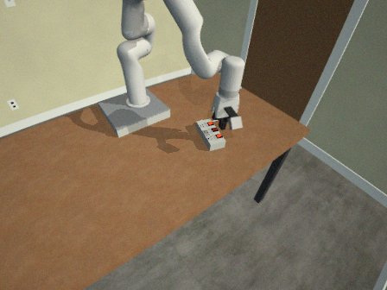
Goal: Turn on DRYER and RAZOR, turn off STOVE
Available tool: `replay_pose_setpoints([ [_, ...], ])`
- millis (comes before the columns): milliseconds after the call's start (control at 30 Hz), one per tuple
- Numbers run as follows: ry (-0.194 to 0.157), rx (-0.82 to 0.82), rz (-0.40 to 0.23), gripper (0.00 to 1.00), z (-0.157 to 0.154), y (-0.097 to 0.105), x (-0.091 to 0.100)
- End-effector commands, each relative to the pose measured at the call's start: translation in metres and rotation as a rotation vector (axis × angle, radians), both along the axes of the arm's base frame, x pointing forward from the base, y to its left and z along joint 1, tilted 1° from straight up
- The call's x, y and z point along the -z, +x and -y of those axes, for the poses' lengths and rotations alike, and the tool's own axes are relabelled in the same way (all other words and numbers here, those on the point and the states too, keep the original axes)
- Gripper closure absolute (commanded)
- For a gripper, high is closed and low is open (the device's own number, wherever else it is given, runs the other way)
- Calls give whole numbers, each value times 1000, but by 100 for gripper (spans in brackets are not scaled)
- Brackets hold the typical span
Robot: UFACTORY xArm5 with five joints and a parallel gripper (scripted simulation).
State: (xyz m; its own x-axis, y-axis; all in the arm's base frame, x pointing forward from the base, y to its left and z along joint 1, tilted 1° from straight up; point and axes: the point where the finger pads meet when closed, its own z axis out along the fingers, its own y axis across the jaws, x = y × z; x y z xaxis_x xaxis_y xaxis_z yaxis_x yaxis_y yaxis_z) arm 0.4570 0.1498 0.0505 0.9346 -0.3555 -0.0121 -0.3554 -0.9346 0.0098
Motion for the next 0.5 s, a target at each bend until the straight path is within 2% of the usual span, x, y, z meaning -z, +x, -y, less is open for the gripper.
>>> replay_pose_setpoints([
  [0, 1, 0, 4, 100, 0, 1, 3],
  [467, 1, 0, 4, 100, 0, 1, 19],
])
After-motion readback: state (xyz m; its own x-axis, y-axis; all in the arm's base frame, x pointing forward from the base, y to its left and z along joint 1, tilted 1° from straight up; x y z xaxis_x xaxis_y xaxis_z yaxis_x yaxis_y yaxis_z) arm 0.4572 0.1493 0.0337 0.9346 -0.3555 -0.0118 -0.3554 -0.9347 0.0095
